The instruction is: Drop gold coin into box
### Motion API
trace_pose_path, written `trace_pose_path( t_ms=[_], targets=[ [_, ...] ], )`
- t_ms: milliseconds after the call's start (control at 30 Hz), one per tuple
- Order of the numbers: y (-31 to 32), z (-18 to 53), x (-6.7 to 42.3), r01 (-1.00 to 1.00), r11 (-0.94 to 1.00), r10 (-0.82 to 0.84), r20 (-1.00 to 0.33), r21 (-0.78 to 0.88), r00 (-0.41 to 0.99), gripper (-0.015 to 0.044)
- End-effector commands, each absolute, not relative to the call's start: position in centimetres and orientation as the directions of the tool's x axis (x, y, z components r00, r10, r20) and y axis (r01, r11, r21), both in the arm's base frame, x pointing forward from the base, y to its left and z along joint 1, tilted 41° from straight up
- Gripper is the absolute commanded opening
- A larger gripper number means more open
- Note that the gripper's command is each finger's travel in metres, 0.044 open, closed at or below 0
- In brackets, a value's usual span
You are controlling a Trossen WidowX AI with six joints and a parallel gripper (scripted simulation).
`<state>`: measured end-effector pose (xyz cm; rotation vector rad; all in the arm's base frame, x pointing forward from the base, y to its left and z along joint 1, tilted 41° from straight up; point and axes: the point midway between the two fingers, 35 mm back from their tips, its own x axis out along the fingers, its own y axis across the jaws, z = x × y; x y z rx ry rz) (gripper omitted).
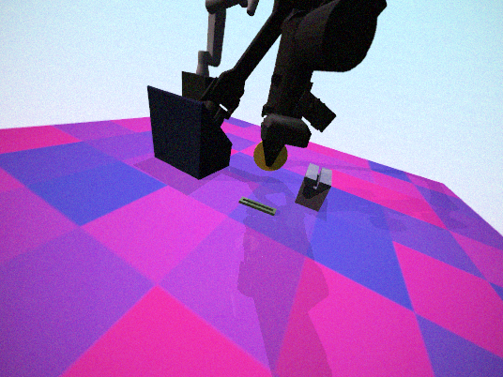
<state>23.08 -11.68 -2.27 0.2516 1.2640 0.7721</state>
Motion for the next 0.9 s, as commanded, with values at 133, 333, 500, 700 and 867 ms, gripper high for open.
trace_pose_path(
  t_ms=[133, 333, 500, 700, 867],
  targets=[
    [-11.68, -2.09, 22.97, -0.614, 0.639, 0.640, -0.763, 0.463, 0.091, 0.0000],
    [-11.65, -2.04, 22.94, -0.762, 0.538, 0.640, -0.763, 0.361, 0.091, 0.0000],
    [-11.62, -2.00, 22.91, -0.861, 0.436, 0.640, -0.763, 0.263, 0.091, 0.0000],
    [-11.59, -1.94, 22.87, -0.945, 0.297, 0.641, -0.762, 0.136, 0.091, 0.0000],
    [-11.56, -1.90, 22.84, -0.985, 0.171, 0.641, -0.762, 0.026, 0.091, 0.0000]
  ],
)
